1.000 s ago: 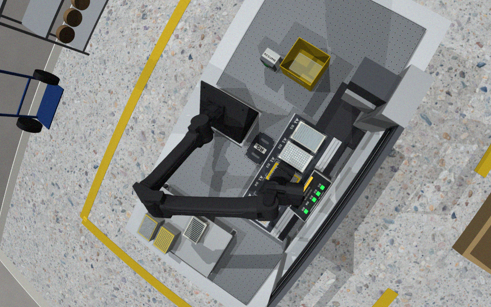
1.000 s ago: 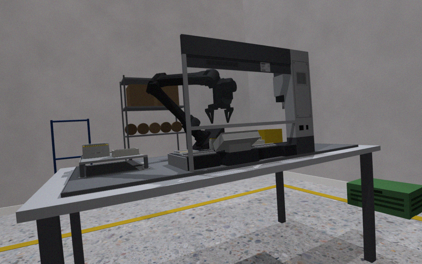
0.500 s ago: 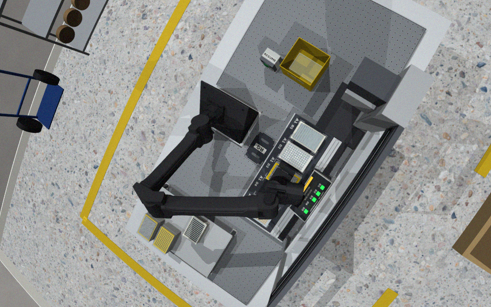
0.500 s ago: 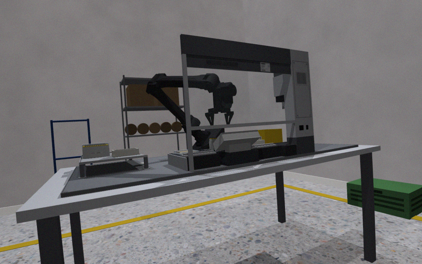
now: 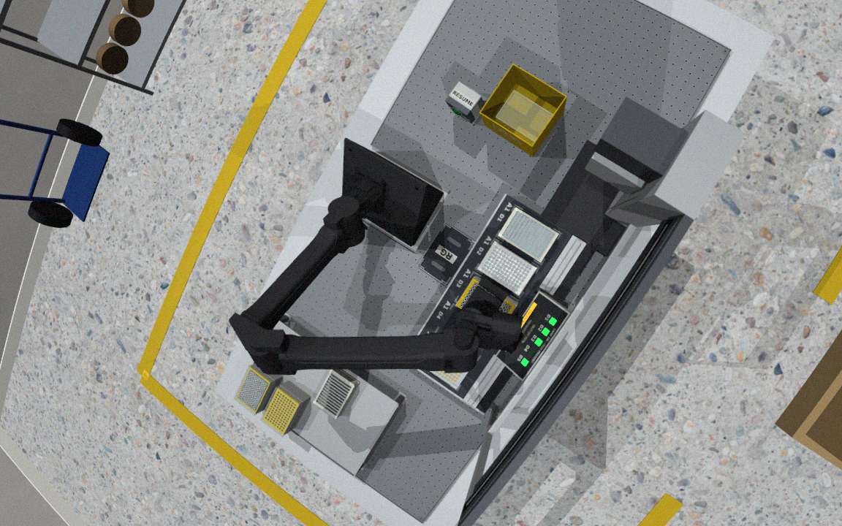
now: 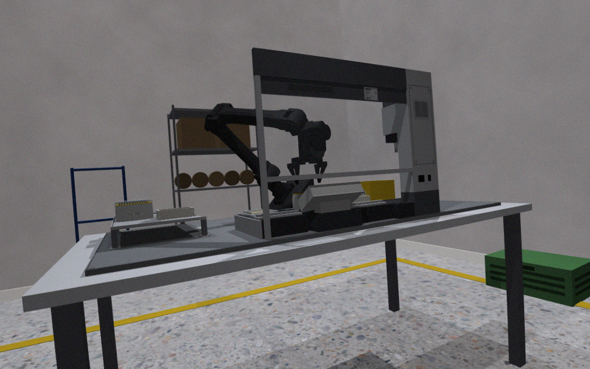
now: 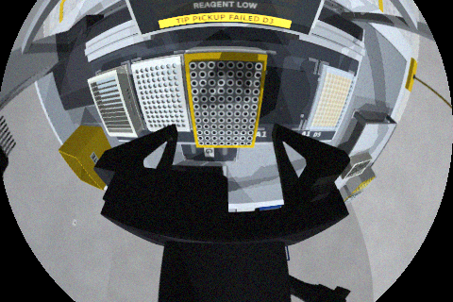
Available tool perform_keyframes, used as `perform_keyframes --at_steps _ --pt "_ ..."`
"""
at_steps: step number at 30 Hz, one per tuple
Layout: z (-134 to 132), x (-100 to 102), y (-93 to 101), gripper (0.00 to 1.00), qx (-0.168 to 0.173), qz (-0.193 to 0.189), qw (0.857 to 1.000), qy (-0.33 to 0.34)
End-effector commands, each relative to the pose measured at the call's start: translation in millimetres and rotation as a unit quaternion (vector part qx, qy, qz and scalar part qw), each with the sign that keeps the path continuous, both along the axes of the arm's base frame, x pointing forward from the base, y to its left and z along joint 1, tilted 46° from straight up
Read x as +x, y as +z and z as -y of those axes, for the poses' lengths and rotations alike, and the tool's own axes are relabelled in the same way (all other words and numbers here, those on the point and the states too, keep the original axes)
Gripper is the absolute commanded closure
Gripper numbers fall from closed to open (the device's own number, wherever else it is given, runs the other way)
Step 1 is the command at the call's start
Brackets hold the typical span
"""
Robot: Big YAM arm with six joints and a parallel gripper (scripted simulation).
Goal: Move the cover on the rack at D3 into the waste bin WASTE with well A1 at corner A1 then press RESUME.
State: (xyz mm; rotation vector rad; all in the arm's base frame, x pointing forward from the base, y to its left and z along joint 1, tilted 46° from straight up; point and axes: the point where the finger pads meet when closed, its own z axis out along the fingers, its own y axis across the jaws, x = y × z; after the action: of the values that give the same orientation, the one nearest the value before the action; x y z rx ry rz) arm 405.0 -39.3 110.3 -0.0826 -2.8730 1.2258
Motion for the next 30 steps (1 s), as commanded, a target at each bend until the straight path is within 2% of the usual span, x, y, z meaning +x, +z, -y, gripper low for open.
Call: perform_keyframes --at_steps 1,11,13,14,18,30 --pt "9 4 -6.5 0.0 -0.001 0.0 1.0 0.0" --pt "21 3 -19.0 0.0 -0.001 -0.001 1.0 0.0" --pt "21 3 -19.0 0.0 -0.001 -0.001 1.0 0.0" --pt "21 8 -12.7 0.0 0.001 0.01 1.0 0.0" --pt "27 3 -24.5 0.0 -0.001 -0.001 1.0 0.0" --pt "39 2 -36.3 0.0 -0.001 -0.001 1.0 0.0"
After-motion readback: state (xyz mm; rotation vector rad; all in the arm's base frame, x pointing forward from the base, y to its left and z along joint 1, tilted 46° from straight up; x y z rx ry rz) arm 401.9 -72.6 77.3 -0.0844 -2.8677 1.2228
